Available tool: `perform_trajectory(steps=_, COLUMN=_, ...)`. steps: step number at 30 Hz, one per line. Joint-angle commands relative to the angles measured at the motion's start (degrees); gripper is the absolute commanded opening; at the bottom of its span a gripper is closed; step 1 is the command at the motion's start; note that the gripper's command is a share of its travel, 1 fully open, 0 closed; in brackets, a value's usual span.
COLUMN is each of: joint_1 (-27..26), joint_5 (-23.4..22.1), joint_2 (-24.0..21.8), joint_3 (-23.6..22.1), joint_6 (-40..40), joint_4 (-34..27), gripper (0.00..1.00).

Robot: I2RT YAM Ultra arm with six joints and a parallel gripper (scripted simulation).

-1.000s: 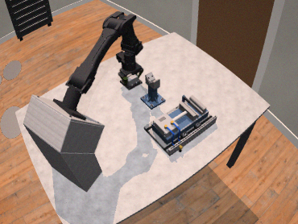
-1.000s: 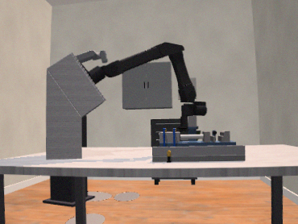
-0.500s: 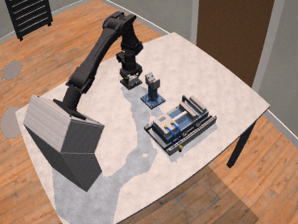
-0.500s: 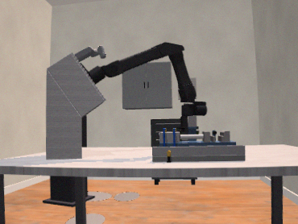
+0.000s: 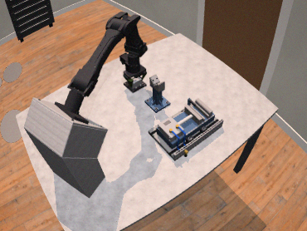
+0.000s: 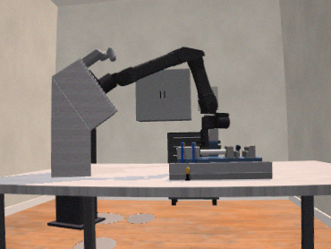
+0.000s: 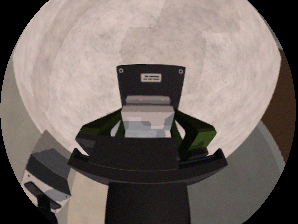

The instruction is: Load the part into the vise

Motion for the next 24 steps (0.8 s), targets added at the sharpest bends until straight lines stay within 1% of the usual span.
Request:
perform_trajectory(steps=1, joint_1=-0.2, joint_5=-0.68, joint_2=-0.72, joint_3=1.85, joint_6=-0.18, joint_4=-0.43, gripper=0.0)
perform_trajectory(steps=9, joint_1=-0.19, joint_5=-0.68, joint_2=-0.79, joint_3=1.84, joint_6=-0.18, joint_4=-0.46, gripper=0.0)
perform_trajectory(steps=19, joint_1=0.12, joint_5=-0.63, joint_2=-2.35, joint_3=1.49, joint_6=-0.05, joint_4=-1.06, gripper=0.0)
perform_trajectory(steps=22, joint_1=0.37, joint_5=-0.6, joint_2=-2.77, joint_3=-0.03, joint_6=0.06, joint_4=-1.41, gripper=0.0)
perform_trajectory(steps=24, joint_1=0.37, joint_5=-0.6, joint_2=-2.77, joint_3=-0.03, joint_6=0.06, joint_4=-1.41, gripper=0.0)
